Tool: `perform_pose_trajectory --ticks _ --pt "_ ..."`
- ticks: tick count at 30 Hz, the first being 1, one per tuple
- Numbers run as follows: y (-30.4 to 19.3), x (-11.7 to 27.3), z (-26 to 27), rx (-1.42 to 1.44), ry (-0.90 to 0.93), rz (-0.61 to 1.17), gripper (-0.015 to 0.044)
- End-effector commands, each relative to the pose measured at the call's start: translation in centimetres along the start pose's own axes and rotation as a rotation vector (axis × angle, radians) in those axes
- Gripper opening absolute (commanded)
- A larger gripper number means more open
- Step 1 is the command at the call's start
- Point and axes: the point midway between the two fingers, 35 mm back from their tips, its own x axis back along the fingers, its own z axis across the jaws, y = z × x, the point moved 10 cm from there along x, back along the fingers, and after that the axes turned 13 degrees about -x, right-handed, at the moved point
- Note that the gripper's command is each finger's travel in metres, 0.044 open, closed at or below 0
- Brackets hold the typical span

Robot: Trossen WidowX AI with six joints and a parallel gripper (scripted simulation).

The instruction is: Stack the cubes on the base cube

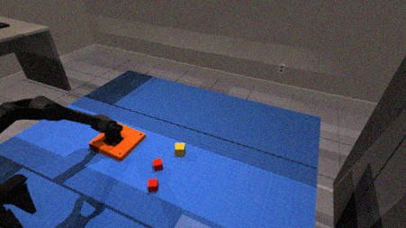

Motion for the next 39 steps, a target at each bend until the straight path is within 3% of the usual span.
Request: perform_pose_trajectory --ticks 1,5,6,23,39 --pt "0.0 -0.1 0.1 -0.001 -0.002 0.005 0.0374" --pt "-0.4 -2.9 3.0 -0.011 -0.053 0.092 0.0269" --pt "-0.7 -3.7 3.8 -0.013 -0.069 0.117 0.0265" --pt "-8.8 -15.0 16.2 0.008 -0.403 0.412 0.0265" --pt "-21.1 -19.9 23.2 0.128 -0.712 0.461 0.0265"
